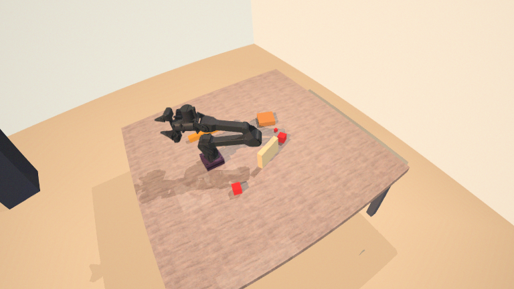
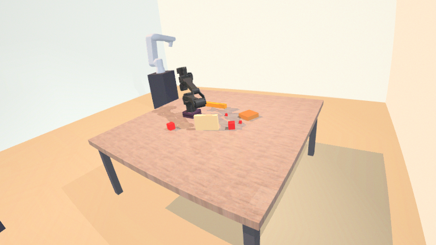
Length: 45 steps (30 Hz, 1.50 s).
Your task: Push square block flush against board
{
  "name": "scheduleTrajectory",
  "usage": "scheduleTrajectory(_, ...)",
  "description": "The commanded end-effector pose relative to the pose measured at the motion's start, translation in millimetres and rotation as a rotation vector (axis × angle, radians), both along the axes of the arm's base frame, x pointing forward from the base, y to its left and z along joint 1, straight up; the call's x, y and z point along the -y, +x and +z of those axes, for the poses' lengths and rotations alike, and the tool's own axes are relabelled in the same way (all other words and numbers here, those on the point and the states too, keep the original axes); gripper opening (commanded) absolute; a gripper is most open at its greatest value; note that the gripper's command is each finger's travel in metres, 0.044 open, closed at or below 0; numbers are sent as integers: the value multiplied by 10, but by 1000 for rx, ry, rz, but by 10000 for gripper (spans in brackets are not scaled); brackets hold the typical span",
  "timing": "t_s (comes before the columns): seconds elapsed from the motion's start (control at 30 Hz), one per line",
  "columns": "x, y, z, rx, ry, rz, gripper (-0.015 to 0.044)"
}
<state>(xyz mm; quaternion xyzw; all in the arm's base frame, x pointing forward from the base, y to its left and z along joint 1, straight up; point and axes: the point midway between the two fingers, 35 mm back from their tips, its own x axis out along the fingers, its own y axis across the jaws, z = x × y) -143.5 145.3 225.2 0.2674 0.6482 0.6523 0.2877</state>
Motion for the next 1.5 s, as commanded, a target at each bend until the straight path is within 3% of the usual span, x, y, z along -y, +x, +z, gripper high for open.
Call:
scheduleTrajectory(0.0,0,0,0,0,0,0,374)
scheduleTrajectory(0.47,-495,538,2,192,-77,-335,6)
scheduleTrajectory(1.0,-875,1612,-26,410,-307,-775,0)
scheduleTrajectory(1.47,-716,2766,-99,506,-627,-1118,0)
